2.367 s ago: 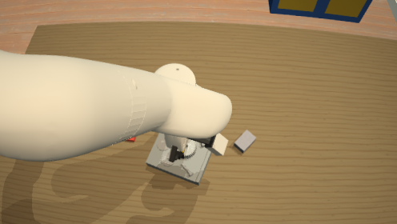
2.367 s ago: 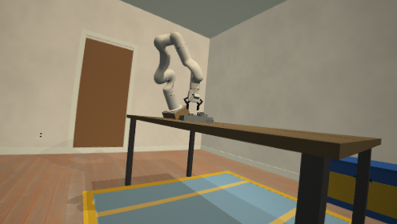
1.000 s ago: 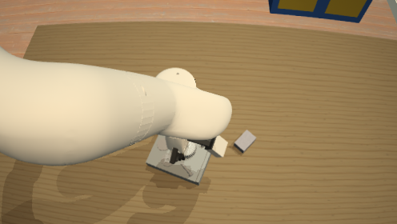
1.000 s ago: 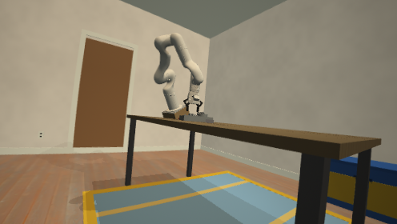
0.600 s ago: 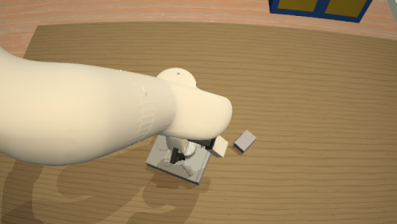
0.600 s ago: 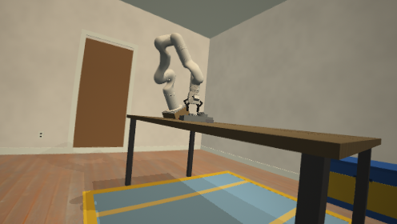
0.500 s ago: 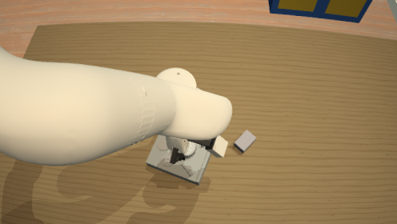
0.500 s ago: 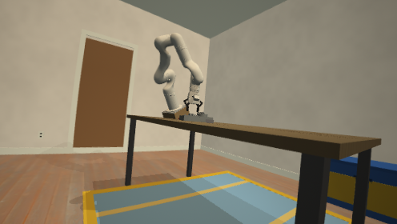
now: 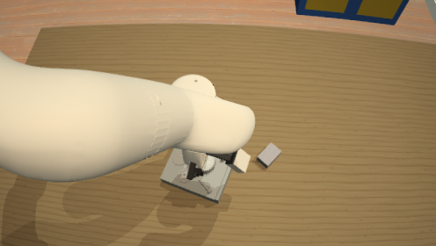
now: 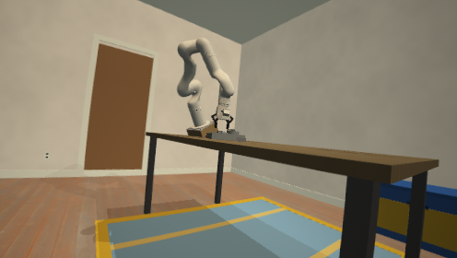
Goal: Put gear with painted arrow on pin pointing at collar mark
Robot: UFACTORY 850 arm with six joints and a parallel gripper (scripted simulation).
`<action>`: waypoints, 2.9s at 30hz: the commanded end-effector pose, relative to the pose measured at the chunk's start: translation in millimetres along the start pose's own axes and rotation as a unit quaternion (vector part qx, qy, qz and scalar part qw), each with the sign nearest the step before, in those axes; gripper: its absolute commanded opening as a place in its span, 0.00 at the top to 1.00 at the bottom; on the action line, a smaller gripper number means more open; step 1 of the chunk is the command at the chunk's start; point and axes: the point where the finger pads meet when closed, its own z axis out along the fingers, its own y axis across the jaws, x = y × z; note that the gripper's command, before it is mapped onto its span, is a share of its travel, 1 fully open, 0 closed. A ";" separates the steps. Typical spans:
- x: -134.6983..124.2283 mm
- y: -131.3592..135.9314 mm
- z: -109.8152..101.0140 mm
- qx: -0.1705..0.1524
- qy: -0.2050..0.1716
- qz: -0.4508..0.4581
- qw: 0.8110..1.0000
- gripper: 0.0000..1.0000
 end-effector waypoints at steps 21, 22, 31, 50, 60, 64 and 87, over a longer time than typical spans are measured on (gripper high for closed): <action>0.8 -0.2 4.5 0.000 0.001 0.000 1.000 0.07; 0.8 -0.2 5.3 0.000 0.001 0.000 1.000 0.07; 0.8 -0.2 11.8 0.000 0.001 0.000 1.000 0.07; 0.8 -0.2 29.3 0.000 0.001 0.000 1.000 0.07; 0.8 -0.2 34.4 0.000 0.001 0.000 1.000 0.07; 0.8 -0.2 34.8 0.000 0.001 0.000 1.000 0.07; 0.8 -0.2 35.1 0.000 0.001 0.000 1.000 1.00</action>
